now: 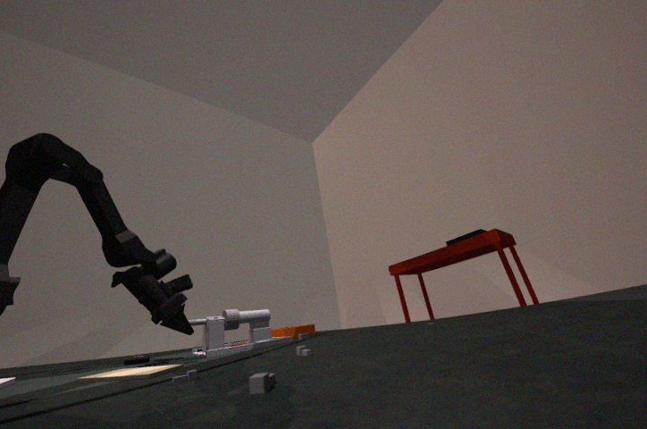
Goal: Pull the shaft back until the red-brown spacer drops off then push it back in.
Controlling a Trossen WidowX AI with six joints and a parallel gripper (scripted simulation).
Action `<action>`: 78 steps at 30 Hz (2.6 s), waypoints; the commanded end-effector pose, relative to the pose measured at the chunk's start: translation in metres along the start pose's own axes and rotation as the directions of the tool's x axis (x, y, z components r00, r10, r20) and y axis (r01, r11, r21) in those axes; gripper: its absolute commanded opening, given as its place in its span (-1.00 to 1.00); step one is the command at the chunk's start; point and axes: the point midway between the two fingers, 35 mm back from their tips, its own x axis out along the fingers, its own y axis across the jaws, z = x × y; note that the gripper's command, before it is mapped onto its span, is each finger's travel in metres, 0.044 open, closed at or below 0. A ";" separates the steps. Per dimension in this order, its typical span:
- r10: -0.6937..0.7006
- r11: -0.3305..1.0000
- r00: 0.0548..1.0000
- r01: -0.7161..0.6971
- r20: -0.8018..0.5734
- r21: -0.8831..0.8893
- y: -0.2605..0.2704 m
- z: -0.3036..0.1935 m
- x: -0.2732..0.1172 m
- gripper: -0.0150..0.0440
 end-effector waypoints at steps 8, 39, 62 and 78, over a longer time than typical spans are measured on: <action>-0.002 1.000 1.000 0.002 0.006 0.003 -0.001 0.005 0.003 -0.49; -0.002 1.000 1.000 0.002 0.007 0.003 -0.001 0.012 0.009 -0.49; -0.002 1.000 1.000 0.002 0.008 0.003 -0.001 0.018 0.014 -0.49; -0.002 1.000 1.000 0.002 0.008 0.003 -0.001 0.021 0.018 -0.49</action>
